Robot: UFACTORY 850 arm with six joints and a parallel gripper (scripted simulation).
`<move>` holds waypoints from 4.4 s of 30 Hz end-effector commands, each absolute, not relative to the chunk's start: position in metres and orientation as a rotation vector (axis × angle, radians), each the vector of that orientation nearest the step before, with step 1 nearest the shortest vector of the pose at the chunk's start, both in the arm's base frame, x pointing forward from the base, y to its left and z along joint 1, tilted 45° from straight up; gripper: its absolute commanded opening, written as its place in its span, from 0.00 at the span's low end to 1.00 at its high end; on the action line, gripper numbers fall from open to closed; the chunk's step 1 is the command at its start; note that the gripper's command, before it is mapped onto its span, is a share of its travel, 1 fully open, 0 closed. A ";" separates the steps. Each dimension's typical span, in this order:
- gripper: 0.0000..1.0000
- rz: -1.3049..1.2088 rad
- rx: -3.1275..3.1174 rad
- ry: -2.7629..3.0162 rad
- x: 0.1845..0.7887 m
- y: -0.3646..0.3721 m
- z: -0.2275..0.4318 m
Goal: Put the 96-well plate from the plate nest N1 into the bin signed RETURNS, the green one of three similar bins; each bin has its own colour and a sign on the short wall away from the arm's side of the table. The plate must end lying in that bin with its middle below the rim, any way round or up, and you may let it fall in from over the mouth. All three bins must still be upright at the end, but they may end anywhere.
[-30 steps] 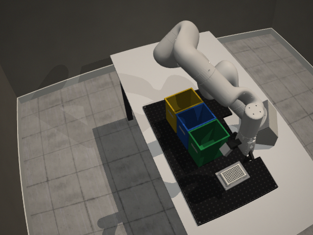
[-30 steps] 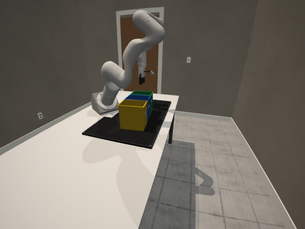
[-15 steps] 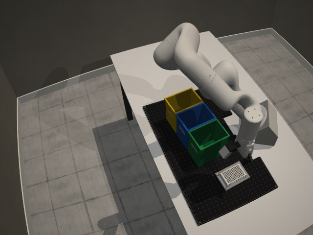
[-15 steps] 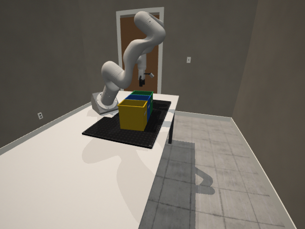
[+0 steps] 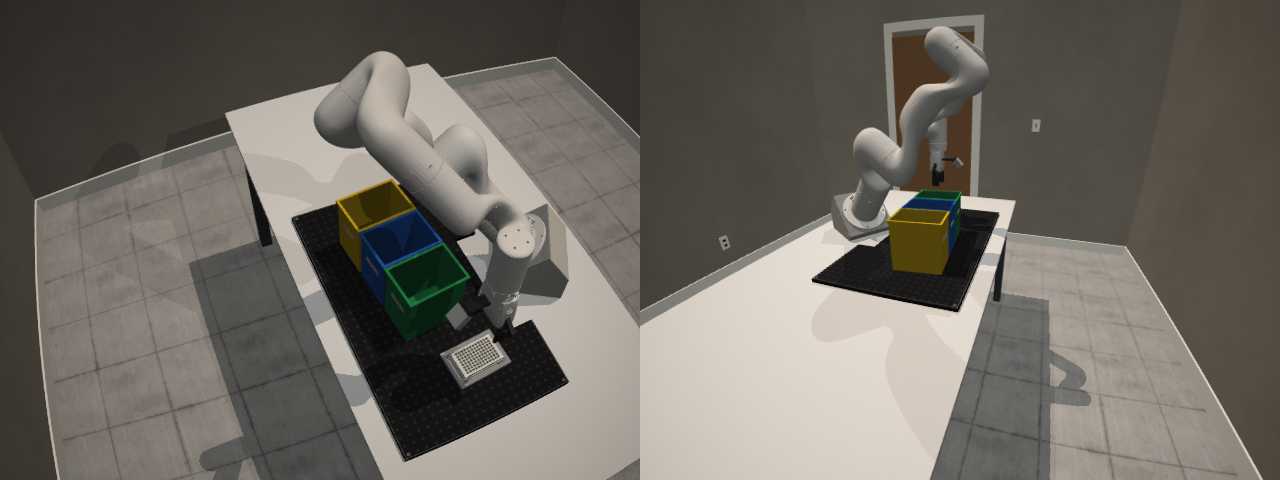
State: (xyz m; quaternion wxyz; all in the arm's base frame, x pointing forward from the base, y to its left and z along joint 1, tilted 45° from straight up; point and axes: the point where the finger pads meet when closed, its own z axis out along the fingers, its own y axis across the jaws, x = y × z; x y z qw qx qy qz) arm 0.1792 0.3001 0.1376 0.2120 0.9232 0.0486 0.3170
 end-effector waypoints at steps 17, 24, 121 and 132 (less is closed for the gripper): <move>1.00 0.881 2.565 0.135 0.197 0.290 0.117; 1.00 0.881 2.565 0.135 0.204 0.286 0.109; 1.00 0.881 2.565 0.135 0.269 0.247 0.033; 1.00 0.881 2.565 0.135 0.272 0.245 0.029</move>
